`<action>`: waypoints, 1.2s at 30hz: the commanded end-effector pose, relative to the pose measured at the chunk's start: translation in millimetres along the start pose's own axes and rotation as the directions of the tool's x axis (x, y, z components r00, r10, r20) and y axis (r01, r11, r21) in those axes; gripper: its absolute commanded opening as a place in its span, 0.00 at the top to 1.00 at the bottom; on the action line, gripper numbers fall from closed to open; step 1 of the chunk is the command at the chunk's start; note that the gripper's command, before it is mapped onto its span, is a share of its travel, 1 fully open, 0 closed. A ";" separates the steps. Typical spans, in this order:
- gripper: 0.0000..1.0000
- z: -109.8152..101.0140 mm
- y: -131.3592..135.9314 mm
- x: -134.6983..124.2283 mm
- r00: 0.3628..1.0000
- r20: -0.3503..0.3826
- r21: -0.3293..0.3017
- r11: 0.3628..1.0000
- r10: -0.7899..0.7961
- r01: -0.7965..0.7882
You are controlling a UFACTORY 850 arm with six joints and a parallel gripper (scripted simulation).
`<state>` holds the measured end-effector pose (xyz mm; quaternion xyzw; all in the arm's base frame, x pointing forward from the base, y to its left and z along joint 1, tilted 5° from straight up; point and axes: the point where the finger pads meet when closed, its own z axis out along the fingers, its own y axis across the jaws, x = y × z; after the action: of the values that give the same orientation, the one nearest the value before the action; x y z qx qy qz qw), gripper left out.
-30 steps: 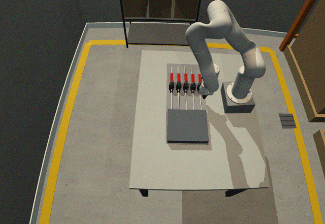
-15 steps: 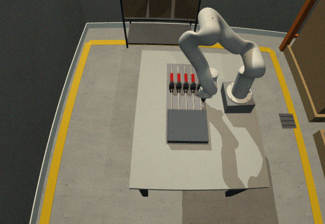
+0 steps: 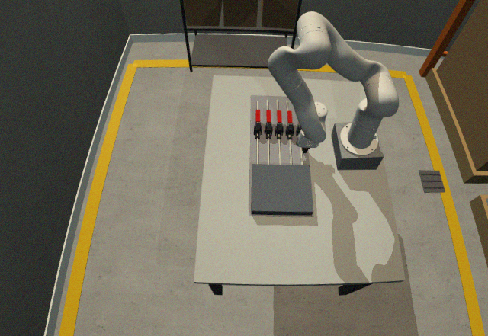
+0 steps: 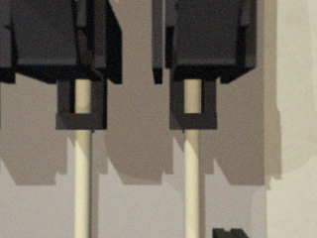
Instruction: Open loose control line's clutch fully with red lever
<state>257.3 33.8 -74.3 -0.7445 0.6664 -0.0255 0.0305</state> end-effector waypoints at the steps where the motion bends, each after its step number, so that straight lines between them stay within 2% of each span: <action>1: 1.00 -0.1 -1.3 0.0 1.000 0.000 0.001 1.000 0.000 0.000; 36: 1.00 -0.2 -30.0 0.0 1.000 0.000 0.001 1.000 0.000 0.000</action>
<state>284.0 36.8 -72.1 -0.7445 0.6665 -0.0247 0.0296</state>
